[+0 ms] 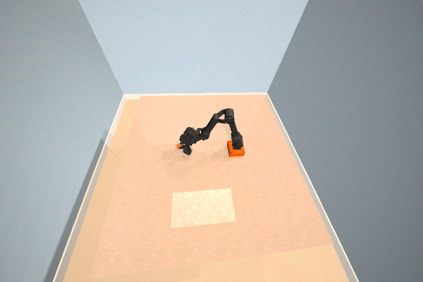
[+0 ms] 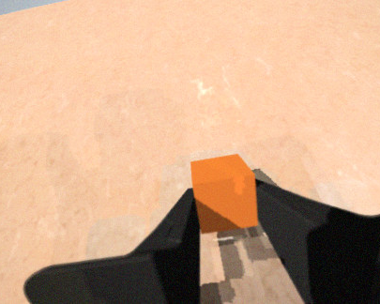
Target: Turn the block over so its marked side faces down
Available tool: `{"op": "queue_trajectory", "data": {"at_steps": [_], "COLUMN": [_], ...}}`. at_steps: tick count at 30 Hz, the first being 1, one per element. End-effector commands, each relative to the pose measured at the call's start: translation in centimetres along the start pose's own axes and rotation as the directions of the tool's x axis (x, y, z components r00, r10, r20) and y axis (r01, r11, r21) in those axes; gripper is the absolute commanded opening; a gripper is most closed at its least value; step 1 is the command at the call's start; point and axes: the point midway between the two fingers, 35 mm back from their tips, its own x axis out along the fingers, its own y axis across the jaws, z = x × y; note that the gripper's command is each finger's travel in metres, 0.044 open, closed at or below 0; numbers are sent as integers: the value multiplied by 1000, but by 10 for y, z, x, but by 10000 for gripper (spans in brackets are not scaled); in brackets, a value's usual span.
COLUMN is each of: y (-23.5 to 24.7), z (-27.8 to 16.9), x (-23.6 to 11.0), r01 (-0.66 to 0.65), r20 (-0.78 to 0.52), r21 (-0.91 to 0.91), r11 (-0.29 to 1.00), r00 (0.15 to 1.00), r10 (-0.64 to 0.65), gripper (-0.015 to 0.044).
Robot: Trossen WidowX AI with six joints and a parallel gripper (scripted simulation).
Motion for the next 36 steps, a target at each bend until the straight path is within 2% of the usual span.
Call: {"op": "queue_trajectory", "data": {"at_steps": [1,11,29,36], "y": [1,2,2,2], "z": [-7,-12,-10,-10], "x": [0,-10,-11,-11], "r01": [-6,-7,-7,-7], "r20": [39,183,208,208], "r21": [6,2,2,2], "r11": [1000,1000,1000,1000], "r00": [999,983,978,978], "r10": [5,6,6,6], "gripper": [0,0,0,184]}}
